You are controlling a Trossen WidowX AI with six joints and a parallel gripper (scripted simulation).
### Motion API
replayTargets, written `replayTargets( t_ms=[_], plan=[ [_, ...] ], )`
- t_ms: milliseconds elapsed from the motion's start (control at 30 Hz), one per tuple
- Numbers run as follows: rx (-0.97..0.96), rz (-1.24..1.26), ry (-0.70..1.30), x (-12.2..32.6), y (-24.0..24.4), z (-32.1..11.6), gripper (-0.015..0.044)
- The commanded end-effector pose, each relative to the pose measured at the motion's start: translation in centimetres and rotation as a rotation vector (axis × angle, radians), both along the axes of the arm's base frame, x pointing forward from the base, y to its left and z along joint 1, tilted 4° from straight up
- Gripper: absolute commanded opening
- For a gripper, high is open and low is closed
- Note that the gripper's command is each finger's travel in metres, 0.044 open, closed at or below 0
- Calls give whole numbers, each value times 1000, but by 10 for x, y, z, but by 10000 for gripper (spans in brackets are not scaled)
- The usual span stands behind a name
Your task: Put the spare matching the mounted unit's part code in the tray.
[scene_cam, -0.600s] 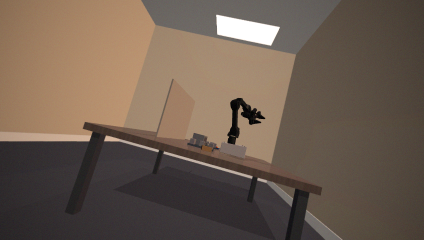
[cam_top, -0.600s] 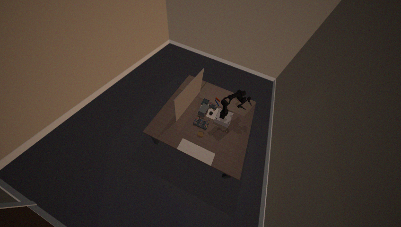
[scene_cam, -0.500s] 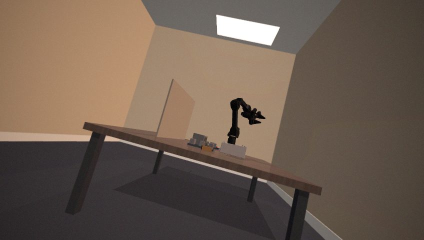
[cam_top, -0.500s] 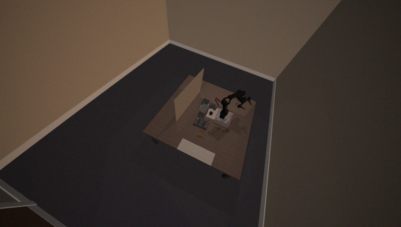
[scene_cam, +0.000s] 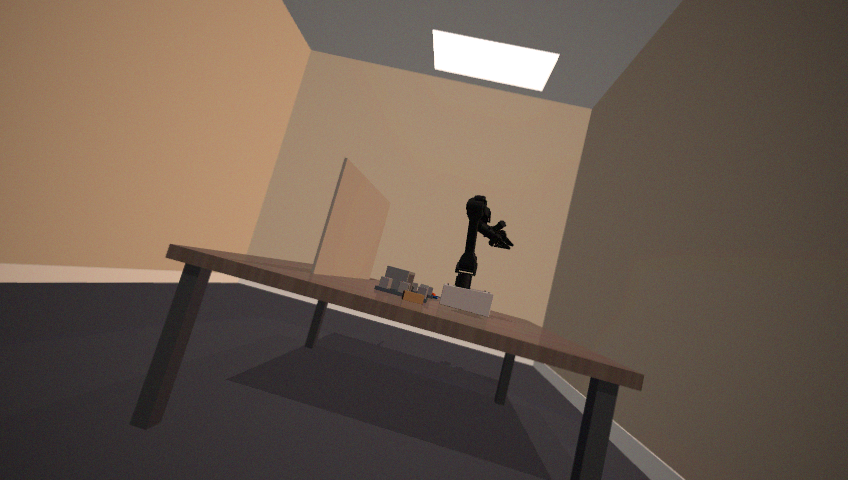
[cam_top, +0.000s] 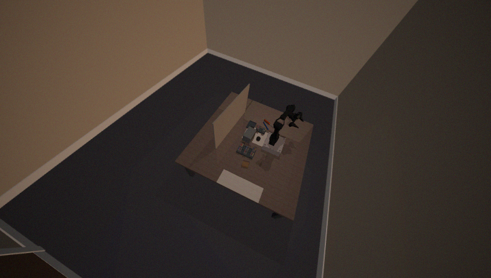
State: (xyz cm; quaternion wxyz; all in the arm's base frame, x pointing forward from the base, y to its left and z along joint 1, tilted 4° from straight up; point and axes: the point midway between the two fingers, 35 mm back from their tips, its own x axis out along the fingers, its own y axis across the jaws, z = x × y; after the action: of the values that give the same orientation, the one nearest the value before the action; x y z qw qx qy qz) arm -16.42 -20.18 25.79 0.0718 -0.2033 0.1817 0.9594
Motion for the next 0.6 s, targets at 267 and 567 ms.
replayTargets(
  t_ms=[267, 567],
  plan=[
    [419, 725, -226, 137, -81, -29, 440],
    [742, 1280, -234, 260, -84, -46, 440]
  ],
)
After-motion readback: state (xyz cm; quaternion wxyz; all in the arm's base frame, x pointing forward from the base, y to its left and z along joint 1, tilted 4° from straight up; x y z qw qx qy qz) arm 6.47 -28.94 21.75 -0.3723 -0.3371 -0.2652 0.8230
